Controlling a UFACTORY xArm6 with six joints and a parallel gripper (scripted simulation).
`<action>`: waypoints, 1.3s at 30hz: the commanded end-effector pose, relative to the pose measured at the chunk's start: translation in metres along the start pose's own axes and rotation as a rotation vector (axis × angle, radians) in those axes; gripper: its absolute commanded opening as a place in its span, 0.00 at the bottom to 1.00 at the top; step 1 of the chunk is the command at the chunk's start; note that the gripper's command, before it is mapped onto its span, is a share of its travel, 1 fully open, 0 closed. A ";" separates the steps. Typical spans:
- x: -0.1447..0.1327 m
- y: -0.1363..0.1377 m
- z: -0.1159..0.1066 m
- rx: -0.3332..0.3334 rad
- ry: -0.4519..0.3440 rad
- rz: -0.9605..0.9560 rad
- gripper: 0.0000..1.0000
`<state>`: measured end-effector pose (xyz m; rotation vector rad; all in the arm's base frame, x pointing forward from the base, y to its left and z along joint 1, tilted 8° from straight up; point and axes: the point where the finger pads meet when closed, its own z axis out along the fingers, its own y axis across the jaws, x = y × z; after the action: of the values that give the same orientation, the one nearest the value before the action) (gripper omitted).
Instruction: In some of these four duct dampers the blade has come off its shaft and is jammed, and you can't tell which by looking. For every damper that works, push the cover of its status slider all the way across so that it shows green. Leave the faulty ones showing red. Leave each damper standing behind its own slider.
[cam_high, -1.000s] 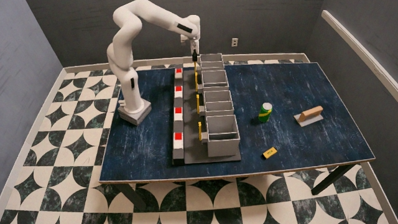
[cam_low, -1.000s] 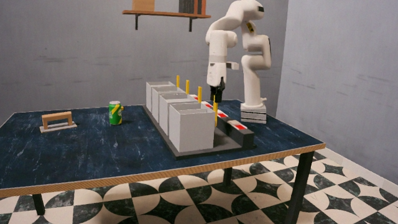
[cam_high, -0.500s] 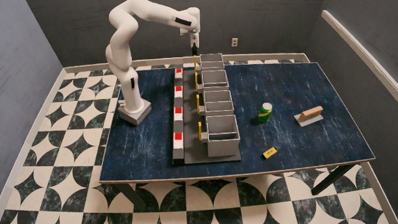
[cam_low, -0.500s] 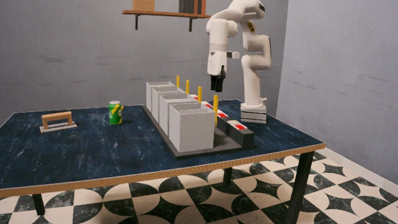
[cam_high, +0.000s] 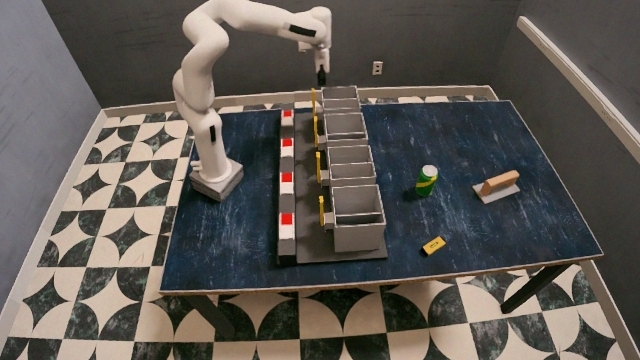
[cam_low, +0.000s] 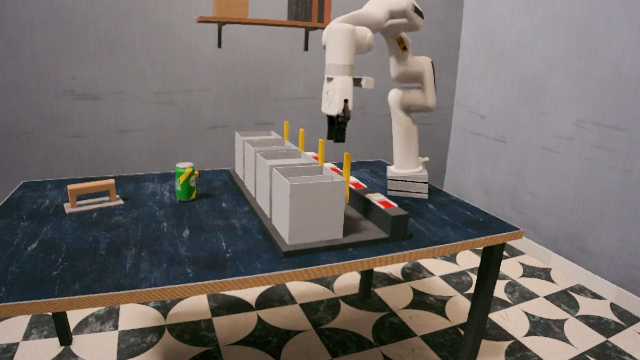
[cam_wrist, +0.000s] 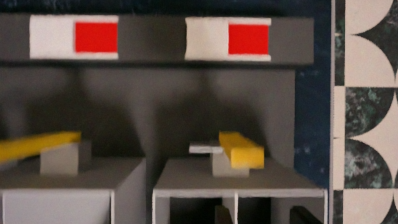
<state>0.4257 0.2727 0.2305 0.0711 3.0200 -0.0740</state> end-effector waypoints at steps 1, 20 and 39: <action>-0.042 0.005 -0.008 0.014 0.004 -0.002 0.39; -0.075 0.006 -0.013 0.024 0.004 -0.002 0.39; -0.075 0.006 -0.013 0.024 0.004 -0.002 0.39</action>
<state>0.4984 0.2758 0.2502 0.0712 3.0282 -0.1151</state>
